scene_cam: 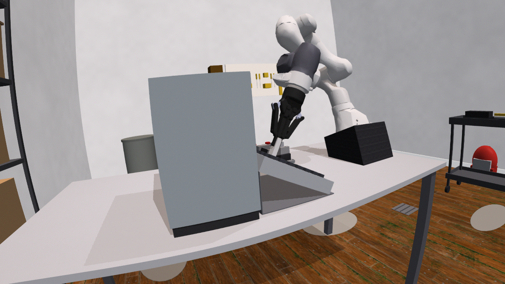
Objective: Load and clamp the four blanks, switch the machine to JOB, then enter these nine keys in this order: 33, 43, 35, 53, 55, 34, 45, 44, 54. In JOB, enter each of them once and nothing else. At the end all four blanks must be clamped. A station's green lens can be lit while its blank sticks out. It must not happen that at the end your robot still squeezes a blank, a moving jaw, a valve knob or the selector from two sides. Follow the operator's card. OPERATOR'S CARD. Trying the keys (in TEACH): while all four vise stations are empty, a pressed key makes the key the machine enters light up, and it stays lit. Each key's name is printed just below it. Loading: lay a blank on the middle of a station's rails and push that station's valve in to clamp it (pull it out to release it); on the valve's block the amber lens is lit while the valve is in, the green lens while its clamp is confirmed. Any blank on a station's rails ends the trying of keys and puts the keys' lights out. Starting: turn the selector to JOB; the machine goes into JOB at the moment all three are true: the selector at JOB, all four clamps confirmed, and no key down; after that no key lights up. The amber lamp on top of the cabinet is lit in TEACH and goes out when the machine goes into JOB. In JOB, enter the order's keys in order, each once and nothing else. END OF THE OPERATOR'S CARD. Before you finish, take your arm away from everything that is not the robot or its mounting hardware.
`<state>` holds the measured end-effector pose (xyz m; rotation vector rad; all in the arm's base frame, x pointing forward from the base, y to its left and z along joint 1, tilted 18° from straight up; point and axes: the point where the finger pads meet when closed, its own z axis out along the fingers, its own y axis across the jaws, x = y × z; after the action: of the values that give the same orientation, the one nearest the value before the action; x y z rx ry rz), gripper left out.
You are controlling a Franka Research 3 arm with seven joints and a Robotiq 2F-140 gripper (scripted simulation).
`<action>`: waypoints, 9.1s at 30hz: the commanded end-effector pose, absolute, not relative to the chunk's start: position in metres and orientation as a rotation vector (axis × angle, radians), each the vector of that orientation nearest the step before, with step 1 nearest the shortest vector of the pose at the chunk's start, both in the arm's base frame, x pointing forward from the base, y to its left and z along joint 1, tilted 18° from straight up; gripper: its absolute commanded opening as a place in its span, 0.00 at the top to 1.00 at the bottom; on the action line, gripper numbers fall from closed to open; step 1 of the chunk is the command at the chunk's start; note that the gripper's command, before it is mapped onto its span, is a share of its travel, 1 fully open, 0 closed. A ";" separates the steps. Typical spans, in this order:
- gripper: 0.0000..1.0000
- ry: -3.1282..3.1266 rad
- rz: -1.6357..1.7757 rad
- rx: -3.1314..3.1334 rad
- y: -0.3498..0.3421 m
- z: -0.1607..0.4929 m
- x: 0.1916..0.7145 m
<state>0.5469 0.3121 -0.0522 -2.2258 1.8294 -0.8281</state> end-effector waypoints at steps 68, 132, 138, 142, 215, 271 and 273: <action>1.00 1.831 -0.824 -2.222 0.313 -0.034 0.507; 1.00 1.831 -0.824 -2.222 0.306 -0.060 0.514; 1.00 1.831 -0.824 -2.222 0.305 -0.062 0.515; 1.00 1.831 -0.824 -2.222 0.305 -0.064 0.516; 1.00 1.831 -0.824 -2.222 0.311 -0.041 0.503; 1.00 1.831 -0.824 -2.222 0.251 -0.020 0.548; 1.00 1.831 -0.824 -2.222 0.251 -0.020 0.548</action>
<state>0.5473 0.2507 -0.0192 -2.2256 1.8309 -0.8280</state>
